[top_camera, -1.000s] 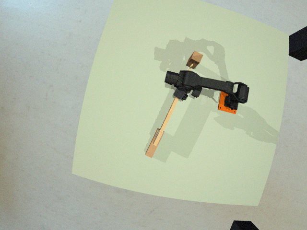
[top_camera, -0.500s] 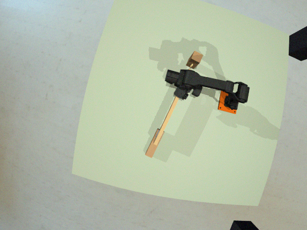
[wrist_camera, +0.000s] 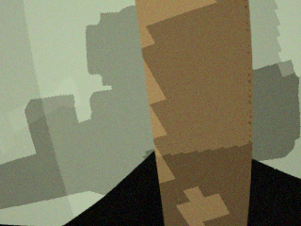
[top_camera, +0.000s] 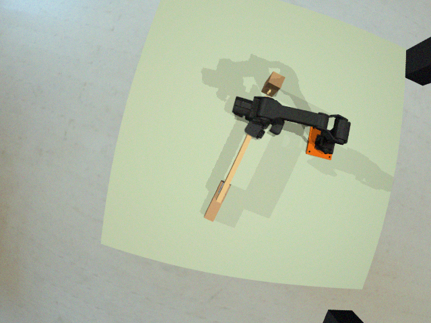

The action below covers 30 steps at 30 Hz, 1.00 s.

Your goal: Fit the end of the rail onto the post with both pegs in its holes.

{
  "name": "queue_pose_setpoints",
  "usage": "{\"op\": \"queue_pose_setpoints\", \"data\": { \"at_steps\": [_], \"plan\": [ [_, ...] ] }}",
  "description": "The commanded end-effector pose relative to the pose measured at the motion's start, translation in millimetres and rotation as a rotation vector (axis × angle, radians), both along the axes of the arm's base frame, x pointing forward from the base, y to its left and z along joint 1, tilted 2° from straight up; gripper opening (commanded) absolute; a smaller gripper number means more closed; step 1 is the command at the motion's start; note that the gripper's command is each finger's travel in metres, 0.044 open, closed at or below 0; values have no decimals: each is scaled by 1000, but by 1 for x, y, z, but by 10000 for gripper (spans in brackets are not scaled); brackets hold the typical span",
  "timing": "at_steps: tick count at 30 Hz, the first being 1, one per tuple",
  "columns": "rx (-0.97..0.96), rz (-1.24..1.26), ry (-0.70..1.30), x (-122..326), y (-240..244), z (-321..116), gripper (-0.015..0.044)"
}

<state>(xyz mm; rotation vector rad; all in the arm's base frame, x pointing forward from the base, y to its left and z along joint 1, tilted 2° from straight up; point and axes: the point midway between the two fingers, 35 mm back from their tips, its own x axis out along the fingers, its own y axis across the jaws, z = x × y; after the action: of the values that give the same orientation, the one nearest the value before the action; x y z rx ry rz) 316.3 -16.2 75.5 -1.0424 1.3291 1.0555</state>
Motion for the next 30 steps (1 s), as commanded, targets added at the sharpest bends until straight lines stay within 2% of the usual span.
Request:
{"op": "queue_pose_setpoints", "data": {
  "at_steps": [1, 30],
  "plan": [
    [-2, 2, -8, 0, -3, 2, 0],
    [-3, 2, -8, -2, -12, 4, 0]
  ]
}}
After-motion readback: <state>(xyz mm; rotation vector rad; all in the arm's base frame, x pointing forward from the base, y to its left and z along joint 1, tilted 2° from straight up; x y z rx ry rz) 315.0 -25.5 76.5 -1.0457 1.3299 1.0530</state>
